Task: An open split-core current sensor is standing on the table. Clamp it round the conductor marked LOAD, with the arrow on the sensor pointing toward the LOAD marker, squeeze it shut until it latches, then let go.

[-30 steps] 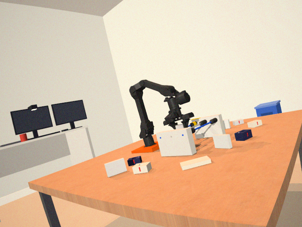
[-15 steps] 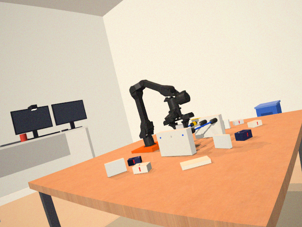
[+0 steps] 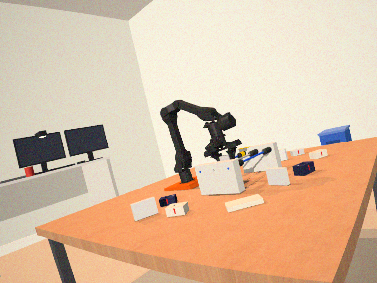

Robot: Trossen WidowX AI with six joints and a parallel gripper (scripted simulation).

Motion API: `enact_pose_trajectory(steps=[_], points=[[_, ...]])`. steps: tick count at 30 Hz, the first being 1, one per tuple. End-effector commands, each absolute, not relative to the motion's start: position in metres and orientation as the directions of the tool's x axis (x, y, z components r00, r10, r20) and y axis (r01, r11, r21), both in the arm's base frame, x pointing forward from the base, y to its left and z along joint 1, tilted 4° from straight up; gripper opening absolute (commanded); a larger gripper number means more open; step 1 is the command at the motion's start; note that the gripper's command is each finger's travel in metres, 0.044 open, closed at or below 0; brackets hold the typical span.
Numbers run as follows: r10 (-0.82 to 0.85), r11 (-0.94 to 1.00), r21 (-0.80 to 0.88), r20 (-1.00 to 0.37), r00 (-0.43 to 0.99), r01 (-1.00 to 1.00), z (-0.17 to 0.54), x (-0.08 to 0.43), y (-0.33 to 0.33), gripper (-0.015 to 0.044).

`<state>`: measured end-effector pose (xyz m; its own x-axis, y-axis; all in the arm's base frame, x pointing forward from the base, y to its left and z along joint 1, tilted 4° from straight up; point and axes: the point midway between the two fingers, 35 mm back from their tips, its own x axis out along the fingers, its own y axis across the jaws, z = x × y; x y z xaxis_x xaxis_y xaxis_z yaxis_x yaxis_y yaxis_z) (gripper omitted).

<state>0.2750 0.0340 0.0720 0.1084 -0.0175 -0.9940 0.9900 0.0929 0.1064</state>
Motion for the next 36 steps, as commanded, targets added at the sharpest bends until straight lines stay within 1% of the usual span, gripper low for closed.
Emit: enact_pose_trajectory(steps=[1,8,9,36], points=[[-0.018,0.093,0.106,-0.994,0.108,0.990,0.0723,0.2749,0.0339,0.0079],[-0.018,0.093,0.106,-0.994,0.108,0.990,0.0723,0.2749,0.0339,0.0263],[-0.018,0.093,0.106,-0.994,0.108,0.990,0.0723,0.2749,0.0339,0.0268],[-0.018,0.093,0.106,-0.994,0.108,0.990,0.0723,0.2749,0.0339,0.0268]])
